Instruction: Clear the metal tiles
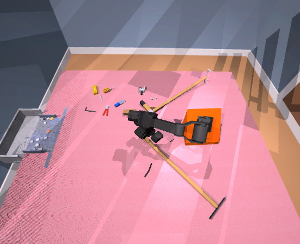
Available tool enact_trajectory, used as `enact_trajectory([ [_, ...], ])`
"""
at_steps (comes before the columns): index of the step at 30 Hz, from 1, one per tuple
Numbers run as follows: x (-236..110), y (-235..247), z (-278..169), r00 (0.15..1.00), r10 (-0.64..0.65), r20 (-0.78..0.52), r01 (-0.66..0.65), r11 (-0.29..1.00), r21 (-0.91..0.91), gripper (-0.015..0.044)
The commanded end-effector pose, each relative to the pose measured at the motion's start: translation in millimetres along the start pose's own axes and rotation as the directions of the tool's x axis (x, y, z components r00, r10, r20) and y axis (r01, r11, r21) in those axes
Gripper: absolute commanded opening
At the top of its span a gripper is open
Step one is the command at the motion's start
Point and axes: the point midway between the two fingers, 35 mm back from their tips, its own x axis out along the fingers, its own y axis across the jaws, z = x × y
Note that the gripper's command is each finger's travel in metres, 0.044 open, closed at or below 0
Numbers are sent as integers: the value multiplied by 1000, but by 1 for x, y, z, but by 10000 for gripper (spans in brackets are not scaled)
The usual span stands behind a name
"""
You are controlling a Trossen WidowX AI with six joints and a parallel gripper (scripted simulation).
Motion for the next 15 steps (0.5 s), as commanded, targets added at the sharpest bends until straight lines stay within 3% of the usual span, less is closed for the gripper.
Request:
enact_trajectory([
  [1, -1, -8, 0, 1000, -10, -1, 10, 1000, -4, 0],
  [15, -1, -22, -1, 1000, -11, -1, 11, 1000, -4, 0],
])
